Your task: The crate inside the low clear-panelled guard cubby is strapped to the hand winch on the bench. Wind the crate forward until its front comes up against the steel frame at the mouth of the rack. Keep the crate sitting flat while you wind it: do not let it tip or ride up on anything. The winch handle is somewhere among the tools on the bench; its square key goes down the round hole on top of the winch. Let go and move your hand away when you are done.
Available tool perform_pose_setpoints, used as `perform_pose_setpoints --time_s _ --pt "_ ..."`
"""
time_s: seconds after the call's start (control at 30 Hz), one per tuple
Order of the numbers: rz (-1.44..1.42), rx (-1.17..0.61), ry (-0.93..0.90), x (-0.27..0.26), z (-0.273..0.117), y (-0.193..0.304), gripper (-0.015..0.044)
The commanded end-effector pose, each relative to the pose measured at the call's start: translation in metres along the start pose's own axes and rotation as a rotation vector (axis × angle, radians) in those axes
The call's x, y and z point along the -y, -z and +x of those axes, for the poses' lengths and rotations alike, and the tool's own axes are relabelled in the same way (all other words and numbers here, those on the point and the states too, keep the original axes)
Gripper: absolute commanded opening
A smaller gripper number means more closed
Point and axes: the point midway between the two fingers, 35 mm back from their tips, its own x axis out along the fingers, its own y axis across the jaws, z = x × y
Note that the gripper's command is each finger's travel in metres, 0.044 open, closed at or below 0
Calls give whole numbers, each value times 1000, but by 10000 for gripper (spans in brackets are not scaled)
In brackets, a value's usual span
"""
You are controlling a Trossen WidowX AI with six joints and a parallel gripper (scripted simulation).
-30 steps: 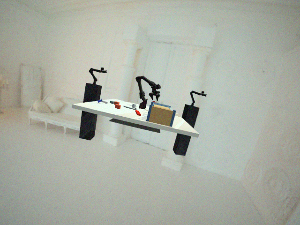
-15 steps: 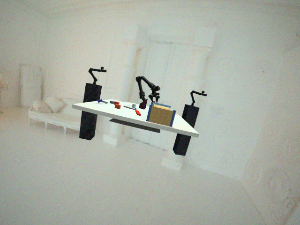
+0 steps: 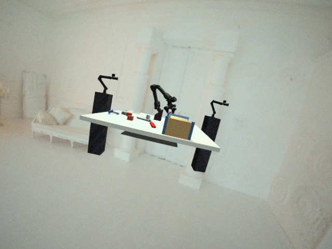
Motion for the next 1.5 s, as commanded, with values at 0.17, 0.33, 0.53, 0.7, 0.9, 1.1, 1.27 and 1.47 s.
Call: perform_pose_setpoints --time_s 0.17,0.33,0.53,0.7,0.9,1.1,1.27,1.47 --pt "0 0 0 0 0 0 282" --pt "0 0 0 0 0 0 230" --pt "0 0 0 0 0 0 190" --pt "0 0 0 0 0 0 78" --pt "0 0 0 0 0 0 0" --pt "0 0 0 0 0 0 0" --pt "0 0 0 0 0 0 0" --pt "0 0 0 0 0 0 0"
